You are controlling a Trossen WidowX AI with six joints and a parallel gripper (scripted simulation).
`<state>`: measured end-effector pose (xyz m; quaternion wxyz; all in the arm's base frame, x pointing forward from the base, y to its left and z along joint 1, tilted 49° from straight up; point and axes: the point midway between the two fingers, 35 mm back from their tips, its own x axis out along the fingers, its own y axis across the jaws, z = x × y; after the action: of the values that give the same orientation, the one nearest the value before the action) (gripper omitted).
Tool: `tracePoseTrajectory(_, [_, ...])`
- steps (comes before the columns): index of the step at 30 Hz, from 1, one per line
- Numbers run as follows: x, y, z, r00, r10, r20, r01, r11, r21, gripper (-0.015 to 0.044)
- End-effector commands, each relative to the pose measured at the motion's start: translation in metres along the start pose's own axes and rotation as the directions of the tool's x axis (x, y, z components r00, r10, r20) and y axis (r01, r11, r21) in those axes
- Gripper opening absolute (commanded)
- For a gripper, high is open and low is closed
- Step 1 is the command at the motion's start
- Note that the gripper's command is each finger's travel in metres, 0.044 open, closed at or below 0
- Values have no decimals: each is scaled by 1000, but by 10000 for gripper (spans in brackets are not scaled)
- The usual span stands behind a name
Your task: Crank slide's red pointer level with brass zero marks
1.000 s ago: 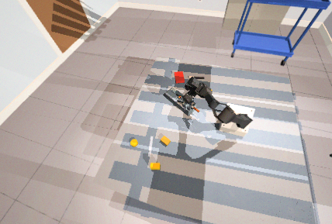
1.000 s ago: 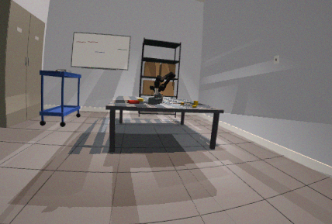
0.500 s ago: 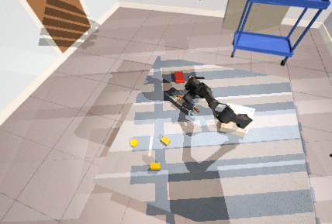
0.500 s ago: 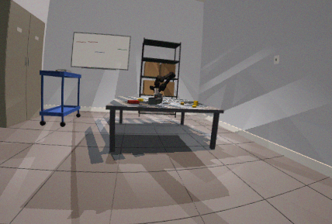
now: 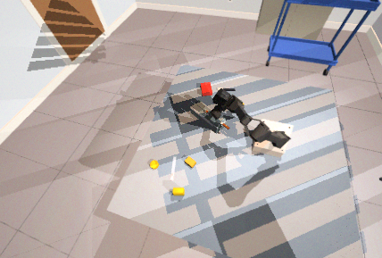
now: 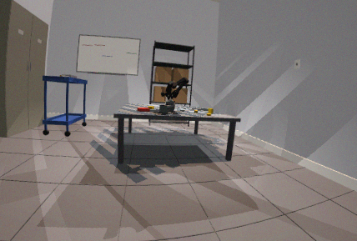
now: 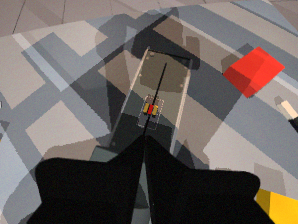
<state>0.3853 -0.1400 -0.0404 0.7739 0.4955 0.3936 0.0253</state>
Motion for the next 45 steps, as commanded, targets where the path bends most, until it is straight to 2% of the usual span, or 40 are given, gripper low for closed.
tracePoseTrajectory(1, [0,0,0,1000,-1,0,1,1000,0,0])
tracePoseTrajectory(11, [0,0,0,1000,0,0,0,1000,0,0])
tracePoseTrajectory(28, [0,0,0,1000,0,0,0,1000,0,440])
tracePoseTrajectory(29, [0,0,0,1000,0,0,0,1000,0,440])
tracePoseTrajectory(45, [0,0,0,1000,0,0,0,1000,0,20])
